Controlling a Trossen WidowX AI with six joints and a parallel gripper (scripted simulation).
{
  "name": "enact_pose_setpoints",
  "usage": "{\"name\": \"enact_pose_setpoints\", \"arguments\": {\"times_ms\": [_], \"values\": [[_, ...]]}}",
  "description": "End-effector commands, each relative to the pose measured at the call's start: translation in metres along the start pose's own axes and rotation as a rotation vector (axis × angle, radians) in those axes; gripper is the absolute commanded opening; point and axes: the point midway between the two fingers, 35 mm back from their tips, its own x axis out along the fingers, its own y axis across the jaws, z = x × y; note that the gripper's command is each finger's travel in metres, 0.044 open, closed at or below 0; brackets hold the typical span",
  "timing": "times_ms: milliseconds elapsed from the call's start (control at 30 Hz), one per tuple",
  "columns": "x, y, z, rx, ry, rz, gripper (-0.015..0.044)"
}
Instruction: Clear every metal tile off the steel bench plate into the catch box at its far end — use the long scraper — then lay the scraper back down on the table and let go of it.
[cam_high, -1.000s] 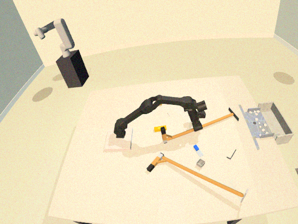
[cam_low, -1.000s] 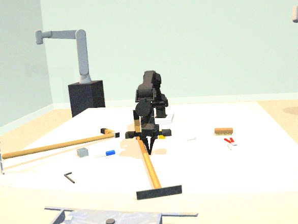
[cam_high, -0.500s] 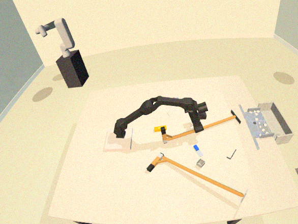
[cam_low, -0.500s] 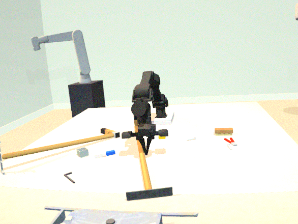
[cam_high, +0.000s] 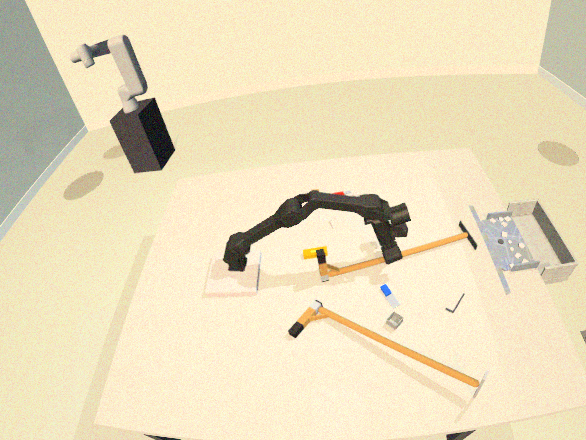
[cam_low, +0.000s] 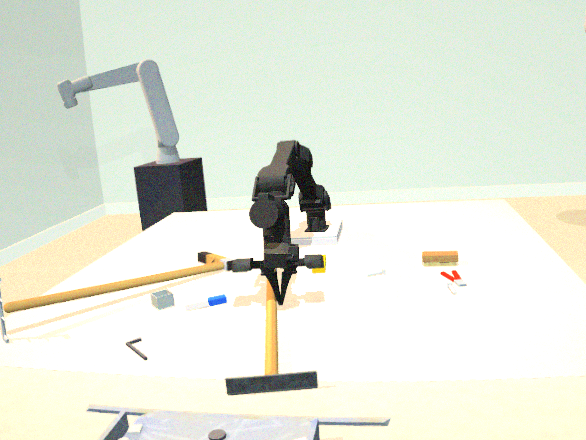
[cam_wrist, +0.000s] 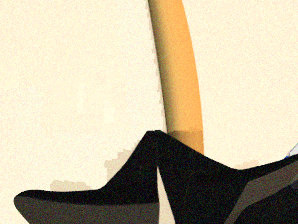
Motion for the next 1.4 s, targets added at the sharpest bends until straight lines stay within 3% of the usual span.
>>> {"name": "enact_pose_setpoints", "arguments": {"times_ms": [0, 267, 833, 1367], "values": [[0.003, -0.007, 0.000, 0.000, 0.000, -0.004, 0.0000], [0.004, -0.015, 0.001, -0.001, -0.006, -0.007, 0.0000], [-0.056, -0.008, 0.013, -0.001, -0.061, -0.011, 0.0000], [-0.058, -0.008, 0.014, -0.004, -0.067, -0.012, 0.0000]]}}
